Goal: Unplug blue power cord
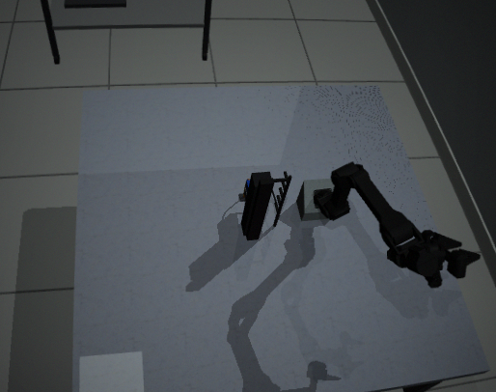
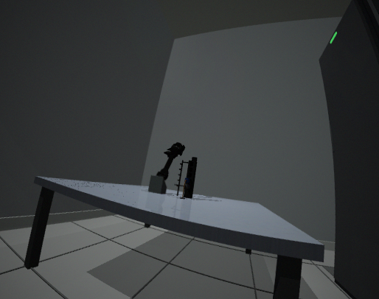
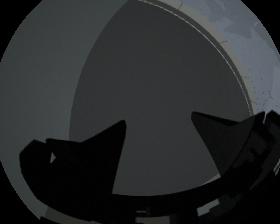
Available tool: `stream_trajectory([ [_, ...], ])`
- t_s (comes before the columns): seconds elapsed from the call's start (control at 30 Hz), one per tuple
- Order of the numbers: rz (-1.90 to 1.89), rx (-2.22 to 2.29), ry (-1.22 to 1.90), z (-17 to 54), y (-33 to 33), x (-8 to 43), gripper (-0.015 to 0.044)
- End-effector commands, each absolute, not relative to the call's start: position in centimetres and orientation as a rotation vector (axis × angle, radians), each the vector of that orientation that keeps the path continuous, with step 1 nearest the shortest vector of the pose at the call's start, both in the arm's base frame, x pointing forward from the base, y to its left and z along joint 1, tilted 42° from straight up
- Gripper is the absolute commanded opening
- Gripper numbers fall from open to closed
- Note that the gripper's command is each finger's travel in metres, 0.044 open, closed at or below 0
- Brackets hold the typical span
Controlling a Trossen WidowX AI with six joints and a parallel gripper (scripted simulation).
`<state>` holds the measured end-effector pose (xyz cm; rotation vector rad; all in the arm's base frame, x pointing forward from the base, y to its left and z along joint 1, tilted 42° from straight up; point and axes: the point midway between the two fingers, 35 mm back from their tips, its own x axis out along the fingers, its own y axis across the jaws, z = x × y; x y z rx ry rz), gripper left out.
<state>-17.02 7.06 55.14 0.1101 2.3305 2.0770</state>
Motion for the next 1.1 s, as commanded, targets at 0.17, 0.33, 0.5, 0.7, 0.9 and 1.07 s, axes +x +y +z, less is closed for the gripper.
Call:
stream_trajectory([
  [0.17, 2.008, 0.241, 2.24, 54.3, 11.3, -16.6, 0.0243],
  [0.33, 1.876, 0.428, 2.083, 52.5, 18.1, -14.2, 0.016],
  [0.5, 1.726, 0.577, 1.925, 50.3, 24.1, -10.0, 0.016],
  [0.7, 1.528, 0.711, 1.744, 47.1, 29.6, -2.9, 0.016],
  [0.9, 1.312, 0.8, 1.591, 43.2, 32.7, 5.6, 0.016],
  [1.07, 1.119, 0.843, 1.5, 39.3, 33.3, 13.1, 0.016],
])
